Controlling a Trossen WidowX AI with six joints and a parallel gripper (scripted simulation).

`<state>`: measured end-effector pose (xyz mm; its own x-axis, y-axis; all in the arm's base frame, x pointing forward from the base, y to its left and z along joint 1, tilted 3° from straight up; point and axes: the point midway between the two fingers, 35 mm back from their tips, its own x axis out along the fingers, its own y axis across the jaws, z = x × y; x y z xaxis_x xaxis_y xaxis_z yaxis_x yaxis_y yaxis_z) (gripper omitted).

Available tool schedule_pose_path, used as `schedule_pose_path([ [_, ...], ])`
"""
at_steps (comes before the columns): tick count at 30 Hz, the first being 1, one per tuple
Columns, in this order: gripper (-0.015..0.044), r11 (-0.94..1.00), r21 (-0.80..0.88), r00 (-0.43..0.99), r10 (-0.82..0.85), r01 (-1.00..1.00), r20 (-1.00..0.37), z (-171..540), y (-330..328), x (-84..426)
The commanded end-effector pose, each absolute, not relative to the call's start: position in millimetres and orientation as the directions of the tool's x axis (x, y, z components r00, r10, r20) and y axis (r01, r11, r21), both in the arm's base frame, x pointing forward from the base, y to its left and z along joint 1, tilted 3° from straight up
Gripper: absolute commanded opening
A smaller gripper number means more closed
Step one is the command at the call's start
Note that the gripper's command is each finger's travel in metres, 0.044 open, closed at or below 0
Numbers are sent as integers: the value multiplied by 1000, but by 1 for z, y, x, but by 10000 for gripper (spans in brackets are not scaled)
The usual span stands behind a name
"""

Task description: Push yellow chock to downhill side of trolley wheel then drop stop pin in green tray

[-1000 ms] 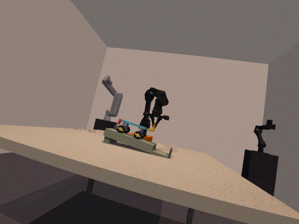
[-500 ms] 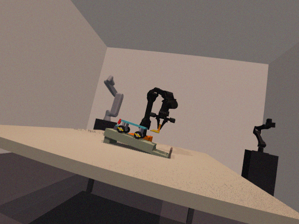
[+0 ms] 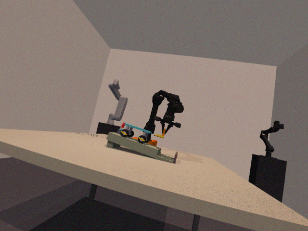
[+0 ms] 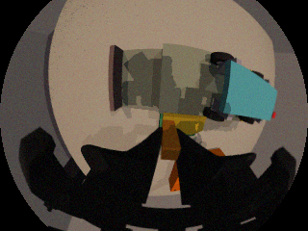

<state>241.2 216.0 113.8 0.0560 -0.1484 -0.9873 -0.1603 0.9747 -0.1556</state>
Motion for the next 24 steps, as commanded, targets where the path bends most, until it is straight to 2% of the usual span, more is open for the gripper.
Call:
schedule_pose_path([
  [1,0,973,-159,61,-151,-164,-987,112,217,246],
  [24,0,973,-160,61,-152,-164,-987,61,211,250],
])
